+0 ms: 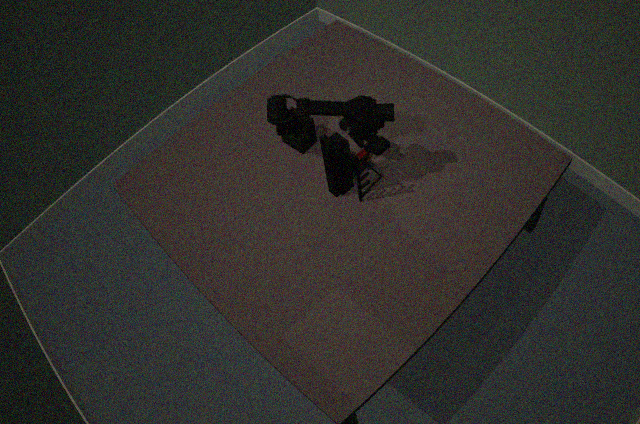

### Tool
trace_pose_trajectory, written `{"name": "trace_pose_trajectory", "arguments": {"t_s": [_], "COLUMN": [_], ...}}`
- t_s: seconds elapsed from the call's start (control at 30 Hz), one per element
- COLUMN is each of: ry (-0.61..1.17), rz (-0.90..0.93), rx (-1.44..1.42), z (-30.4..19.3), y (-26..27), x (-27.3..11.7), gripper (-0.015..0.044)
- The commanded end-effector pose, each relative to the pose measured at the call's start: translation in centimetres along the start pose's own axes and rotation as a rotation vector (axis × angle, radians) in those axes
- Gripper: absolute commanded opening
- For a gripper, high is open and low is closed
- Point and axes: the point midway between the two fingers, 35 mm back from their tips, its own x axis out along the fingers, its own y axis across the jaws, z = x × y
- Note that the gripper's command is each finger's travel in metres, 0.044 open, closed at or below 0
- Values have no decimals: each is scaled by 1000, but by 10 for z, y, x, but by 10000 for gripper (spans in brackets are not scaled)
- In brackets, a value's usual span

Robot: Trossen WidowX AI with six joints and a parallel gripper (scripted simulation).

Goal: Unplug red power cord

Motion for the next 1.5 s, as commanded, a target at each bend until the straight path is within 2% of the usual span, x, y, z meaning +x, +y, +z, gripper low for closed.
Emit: {"name": "trace_pose_trajectory", "arguments": {"t_s": [0.0,0.5,0.63,0.9,1.47], "ry": [8,8,2,2,1], "rz": [3,2,2,2,2], "rx": [-7,-7,-2,-2,-3], "z": [-3,-3,-2,-2,21], "y": [2,2,1,1,-1], "x": [2,14,11,11,10], "gripper": [160,160,55,2,0]}}
